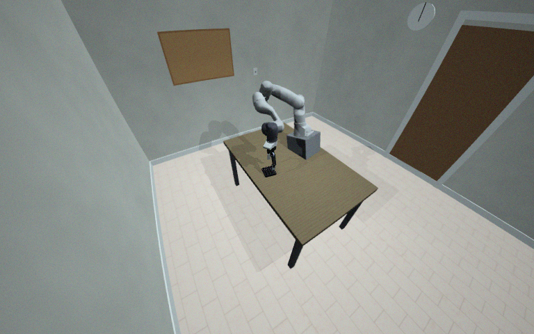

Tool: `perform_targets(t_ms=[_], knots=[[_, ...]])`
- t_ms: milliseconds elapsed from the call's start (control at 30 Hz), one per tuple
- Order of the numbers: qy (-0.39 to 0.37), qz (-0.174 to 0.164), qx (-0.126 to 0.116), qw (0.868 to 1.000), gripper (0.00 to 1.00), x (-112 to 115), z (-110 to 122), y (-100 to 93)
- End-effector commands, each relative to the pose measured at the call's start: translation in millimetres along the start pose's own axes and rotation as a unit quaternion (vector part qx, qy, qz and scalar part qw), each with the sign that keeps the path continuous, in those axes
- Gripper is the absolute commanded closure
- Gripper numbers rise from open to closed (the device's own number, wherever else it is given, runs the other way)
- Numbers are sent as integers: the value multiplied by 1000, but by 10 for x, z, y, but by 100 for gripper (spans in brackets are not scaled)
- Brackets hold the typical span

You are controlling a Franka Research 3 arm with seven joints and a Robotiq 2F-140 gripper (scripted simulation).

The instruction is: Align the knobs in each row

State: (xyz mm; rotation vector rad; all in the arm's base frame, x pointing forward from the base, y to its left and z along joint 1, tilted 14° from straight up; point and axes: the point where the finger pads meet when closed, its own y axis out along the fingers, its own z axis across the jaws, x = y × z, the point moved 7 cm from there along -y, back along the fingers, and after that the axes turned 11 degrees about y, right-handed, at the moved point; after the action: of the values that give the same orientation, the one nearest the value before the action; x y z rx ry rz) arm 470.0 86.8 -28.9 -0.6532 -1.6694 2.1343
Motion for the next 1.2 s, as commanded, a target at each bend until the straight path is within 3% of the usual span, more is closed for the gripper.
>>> perform_targets(t_ms=[0,600,1167], knots=[[-2,1,-2,1000,0,-19,-5,1],[-1,1,-2,1000,0,14,5,2],[-1,1,-3,1000,0,273,74,10]])
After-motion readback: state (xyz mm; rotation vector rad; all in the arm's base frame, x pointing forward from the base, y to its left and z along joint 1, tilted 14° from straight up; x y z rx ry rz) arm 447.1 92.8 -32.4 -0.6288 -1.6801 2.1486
